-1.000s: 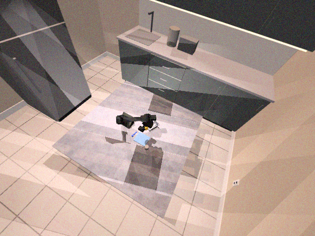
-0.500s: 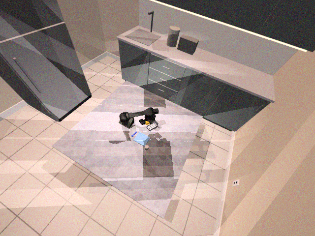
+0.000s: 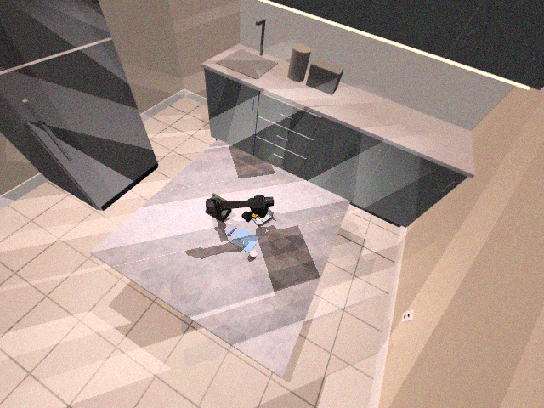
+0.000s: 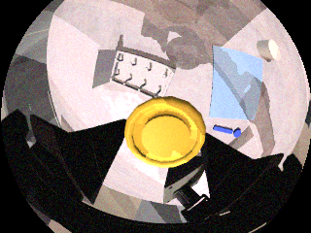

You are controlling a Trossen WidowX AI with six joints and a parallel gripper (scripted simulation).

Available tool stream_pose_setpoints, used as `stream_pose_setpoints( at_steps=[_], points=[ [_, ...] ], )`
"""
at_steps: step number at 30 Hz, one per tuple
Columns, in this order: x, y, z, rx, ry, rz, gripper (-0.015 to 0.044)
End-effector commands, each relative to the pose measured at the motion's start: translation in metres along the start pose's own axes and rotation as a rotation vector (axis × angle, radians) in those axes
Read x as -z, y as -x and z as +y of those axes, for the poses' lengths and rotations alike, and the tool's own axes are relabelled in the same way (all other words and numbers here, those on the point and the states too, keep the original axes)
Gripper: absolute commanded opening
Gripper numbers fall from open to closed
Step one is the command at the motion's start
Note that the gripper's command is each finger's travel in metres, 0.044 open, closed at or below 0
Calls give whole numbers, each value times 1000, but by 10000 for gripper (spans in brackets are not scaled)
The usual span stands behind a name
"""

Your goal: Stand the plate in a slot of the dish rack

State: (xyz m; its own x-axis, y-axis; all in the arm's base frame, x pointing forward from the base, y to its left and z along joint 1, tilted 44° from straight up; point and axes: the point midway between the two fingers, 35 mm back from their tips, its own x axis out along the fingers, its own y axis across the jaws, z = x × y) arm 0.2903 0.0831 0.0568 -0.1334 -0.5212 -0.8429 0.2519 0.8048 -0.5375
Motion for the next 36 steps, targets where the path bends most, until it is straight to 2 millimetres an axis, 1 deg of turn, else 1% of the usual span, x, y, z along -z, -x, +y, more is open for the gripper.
stream_pose_setpoints(
  at_steps=[1, 10, 19, 27, 36],
  points=[
    [2, -11, 0, -46, 59, 41, 0],
    [2, -35, 4, -205, 218, 98, 0],
    [0, -56, 7, -379, 378, 97, 0],
    [-1, -70, 8, -533, 516, 45, 0],
    [-4, -83, 9, -691, 666, -70, 0]
  ],
)
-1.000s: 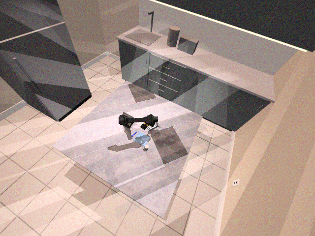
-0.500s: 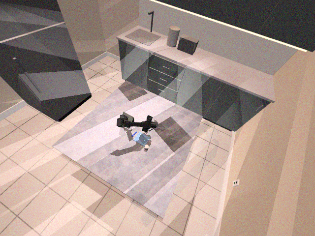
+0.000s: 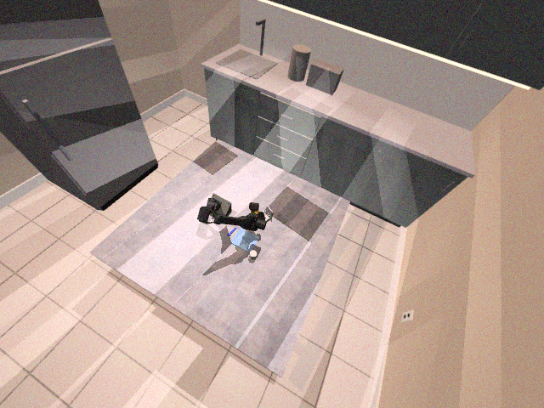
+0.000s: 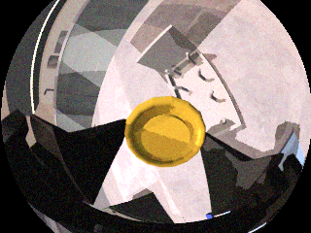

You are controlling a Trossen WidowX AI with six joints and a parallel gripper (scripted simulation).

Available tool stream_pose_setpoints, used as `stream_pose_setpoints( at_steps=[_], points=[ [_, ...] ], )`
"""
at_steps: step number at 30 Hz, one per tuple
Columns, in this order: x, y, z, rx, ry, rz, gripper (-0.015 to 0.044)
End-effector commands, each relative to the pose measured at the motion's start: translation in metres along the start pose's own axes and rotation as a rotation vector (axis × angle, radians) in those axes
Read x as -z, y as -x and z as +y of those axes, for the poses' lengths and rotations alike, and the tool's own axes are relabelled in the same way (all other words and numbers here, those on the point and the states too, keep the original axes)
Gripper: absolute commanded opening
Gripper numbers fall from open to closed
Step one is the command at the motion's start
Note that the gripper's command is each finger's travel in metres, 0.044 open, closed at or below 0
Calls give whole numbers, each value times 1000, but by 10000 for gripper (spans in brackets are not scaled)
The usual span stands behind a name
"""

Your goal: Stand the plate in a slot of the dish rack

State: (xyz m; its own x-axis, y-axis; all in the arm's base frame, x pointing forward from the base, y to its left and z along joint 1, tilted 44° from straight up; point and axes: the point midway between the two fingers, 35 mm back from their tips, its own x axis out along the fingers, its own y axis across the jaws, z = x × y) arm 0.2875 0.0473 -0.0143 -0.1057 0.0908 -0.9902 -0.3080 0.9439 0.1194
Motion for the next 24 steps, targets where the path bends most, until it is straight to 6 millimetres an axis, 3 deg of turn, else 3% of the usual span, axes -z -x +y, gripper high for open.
stream_pose_setpoints(
  at_steps=[1, 24],
  points=[
    [3, -5, -2, -46, 65, -36, 0],
    [9, -11, -22, -148, 571, -451, 0]
  ],
)
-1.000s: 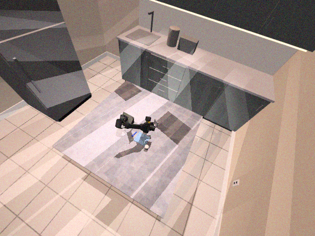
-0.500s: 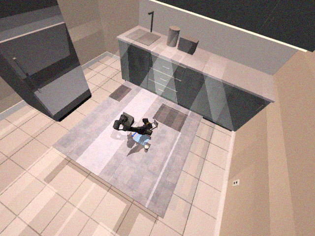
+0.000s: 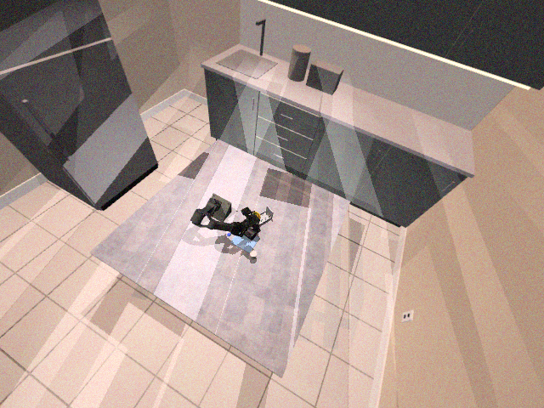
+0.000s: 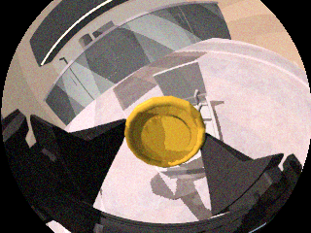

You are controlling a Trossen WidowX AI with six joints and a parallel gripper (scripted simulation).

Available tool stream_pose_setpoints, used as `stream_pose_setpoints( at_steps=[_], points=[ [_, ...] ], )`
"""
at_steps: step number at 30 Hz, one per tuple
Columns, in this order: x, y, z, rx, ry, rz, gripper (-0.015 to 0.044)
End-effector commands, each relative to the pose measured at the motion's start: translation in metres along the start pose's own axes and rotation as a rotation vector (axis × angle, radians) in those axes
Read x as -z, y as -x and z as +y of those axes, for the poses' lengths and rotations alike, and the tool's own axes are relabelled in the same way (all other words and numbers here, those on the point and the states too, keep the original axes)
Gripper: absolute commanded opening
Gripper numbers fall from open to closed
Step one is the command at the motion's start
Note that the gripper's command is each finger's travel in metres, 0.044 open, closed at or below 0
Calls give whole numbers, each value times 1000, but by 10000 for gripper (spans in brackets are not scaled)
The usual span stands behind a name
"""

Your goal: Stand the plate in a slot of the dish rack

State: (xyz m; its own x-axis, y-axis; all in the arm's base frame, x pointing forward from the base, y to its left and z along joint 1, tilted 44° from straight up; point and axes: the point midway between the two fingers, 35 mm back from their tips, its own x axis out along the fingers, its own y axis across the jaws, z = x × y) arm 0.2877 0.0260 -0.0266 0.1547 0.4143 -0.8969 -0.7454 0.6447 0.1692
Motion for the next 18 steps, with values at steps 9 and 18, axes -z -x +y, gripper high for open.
stream_pose_setpoints(
  at_steps=[9, 18],
  points=[
    [9, 7, -1, 51, 279, -192, 0],
    [15, 17, -1, 153, 519, -325, 0]
  ],
)
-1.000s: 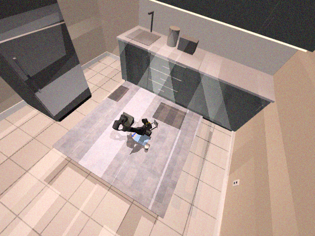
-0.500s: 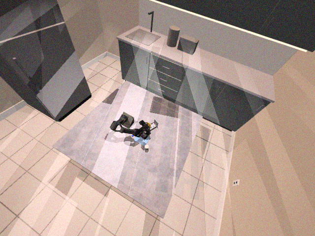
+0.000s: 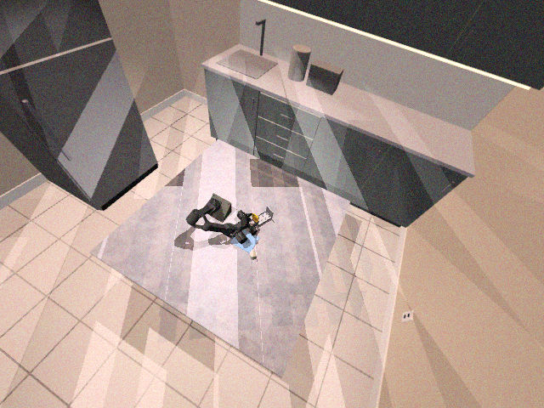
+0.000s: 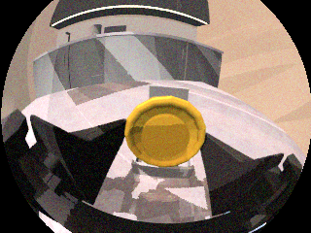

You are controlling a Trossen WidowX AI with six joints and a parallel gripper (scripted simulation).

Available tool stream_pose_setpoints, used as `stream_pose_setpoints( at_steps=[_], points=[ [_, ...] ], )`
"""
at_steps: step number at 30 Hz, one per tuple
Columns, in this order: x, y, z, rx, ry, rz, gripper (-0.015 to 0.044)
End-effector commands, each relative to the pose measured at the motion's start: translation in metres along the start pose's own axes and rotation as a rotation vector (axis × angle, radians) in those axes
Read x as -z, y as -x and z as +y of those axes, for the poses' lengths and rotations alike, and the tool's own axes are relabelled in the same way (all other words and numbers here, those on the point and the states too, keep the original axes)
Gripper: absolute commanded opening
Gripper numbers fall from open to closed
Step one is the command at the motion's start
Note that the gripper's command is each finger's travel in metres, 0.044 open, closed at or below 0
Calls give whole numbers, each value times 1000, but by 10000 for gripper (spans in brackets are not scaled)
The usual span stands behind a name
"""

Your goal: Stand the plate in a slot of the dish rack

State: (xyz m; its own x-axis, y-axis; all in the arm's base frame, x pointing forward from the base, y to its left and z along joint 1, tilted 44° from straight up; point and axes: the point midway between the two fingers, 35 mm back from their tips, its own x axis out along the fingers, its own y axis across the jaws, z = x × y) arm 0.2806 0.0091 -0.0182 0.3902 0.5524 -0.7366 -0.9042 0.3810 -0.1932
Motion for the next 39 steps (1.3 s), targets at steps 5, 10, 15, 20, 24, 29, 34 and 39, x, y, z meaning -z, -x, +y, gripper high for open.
stream_pose_setpoints(
  at_steps=[5, 10, 15, 20, 24, 29, 34, 39],
  points=[
    [1, 5, 4, 40, 99, -50, 0],
    [1, 5, 4, 40, 99, -50, 0],
    [-1, -7, 1, 41, 94, -43, 0],
    [-2, -10, 0, 42, 94, -42, 0],
    [-3, -19, -1, 41, 99, -46, 0],
    [-3, -24, -1, 41, 101, -48, 0],
    [-4, -31, -2, 40, 105, -52, 0],
    [9, -35, -3, 38, 108, -54, 0]
  ],
)
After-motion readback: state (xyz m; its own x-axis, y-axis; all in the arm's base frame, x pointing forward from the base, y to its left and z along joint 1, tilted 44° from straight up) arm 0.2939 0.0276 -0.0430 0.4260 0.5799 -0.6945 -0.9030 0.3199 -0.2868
